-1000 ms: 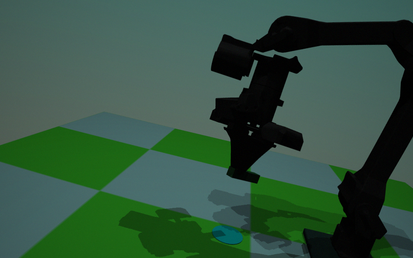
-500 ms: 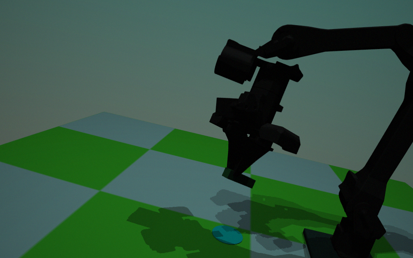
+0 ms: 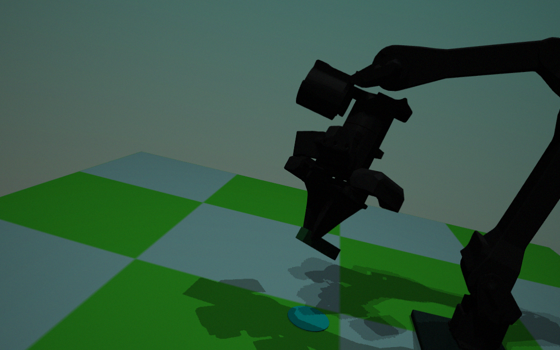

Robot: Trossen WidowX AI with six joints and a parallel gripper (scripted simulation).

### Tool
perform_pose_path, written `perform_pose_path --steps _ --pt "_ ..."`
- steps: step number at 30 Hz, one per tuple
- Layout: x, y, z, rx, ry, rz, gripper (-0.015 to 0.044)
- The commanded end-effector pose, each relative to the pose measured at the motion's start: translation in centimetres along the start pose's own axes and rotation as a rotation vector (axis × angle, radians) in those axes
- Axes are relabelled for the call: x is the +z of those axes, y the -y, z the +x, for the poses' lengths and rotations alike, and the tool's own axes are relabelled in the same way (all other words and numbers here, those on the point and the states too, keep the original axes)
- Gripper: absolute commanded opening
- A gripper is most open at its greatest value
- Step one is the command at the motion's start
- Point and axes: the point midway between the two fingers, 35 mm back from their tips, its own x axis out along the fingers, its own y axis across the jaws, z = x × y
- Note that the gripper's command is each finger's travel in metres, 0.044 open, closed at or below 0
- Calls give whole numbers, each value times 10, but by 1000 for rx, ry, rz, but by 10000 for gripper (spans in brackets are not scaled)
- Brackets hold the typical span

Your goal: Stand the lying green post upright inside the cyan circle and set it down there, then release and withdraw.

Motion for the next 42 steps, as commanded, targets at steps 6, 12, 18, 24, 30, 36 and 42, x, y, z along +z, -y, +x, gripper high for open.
perform_pose_path --steps 6,12,18,24,30,36,42 --pt "1 2 1 12 75 6 23" --pt "2 3 1 18 120 12 23" --pt "2 5 1 24 164 17 23" --pt "2 6 1 29 209 20 23" --pt "1 7 1 34 253 23 23" --pt "1 9 1 37 297 23 23" --pt "1 10 0 41 341 23 23"
